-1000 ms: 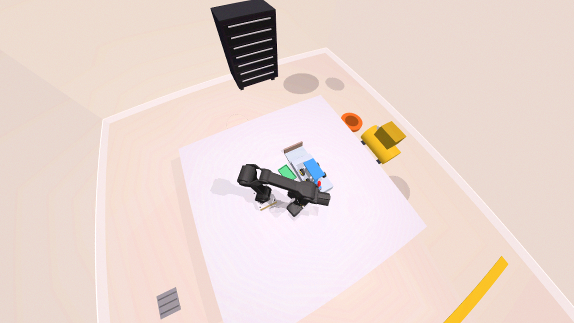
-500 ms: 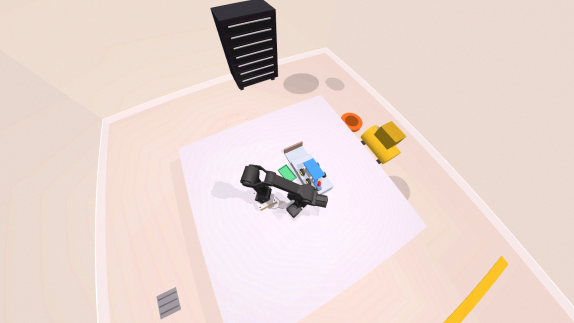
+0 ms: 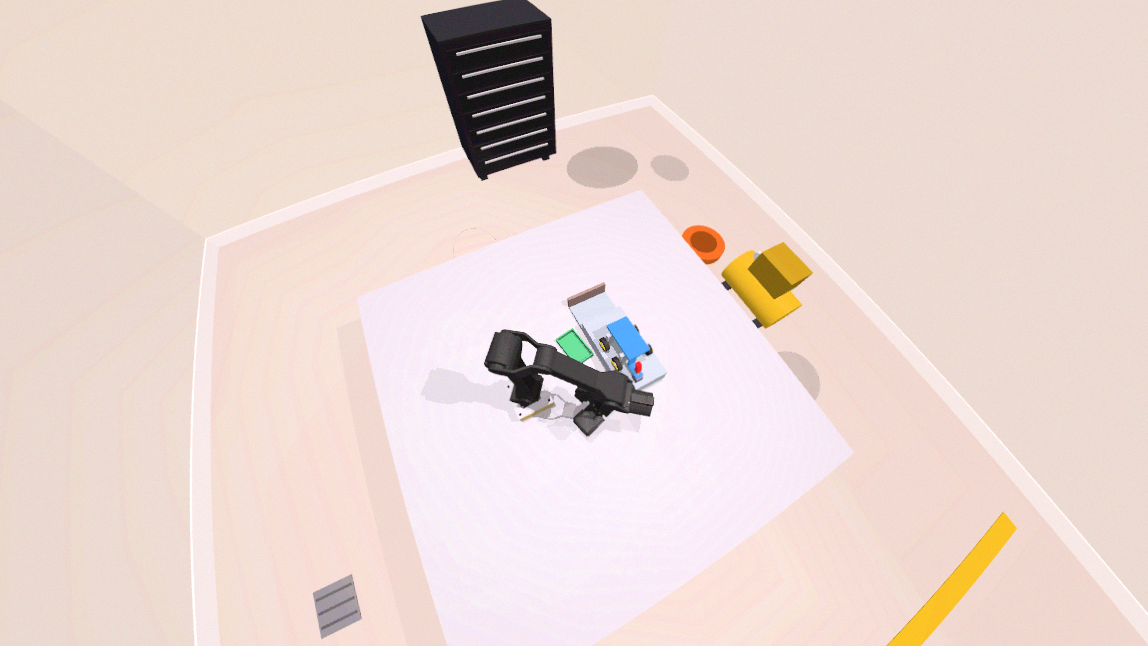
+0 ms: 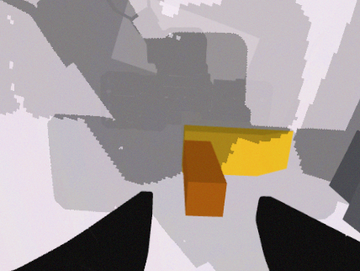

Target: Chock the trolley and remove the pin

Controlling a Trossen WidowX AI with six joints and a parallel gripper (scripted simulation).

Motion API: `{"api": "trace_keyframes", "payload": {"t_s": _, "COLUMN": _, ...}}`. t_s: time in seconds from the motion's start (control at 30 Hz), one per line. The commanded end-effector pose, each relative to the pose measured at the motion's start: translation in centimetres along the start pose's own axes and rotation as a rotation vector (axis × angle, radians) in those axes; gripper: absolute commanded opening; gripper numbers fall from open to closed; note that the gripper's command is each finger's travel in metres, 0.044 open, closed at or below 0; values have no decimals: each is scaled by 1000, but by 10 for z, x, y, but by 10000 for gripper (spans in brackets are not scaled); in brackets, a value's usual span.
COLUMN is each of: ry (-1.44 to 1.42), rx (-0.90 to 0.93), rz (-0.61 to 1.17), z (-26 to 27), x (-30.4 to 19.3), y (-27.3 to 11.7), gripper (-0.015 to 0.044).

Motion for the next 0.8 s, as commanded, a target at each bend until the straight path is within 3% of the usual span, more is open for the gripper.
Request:
{"api": "trace_keyframes", "payload": {"t_s": 0.0, "ry": -3, "rx": -2, "rz": -4, "z": 0, "x": 1, "y": 7, "gripper": 190}}
{"api": "trace_keyframes", "payload": {"t_s": 0.77, "ry": -3, "rx": -2, "rz": -5, "z": 0, "x": 1, "y": 37, "gripper": 190}}
Point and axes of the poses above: the point midway between the two fingers, 35 mm back from their tips, its own y axis out along the fingers, its own z axis across the jaws, x = y × z, the point moved 9 cm from there along -y, back along the fingers, and after that the axes turned 2 degrees about -y, right-handed, at the moved point
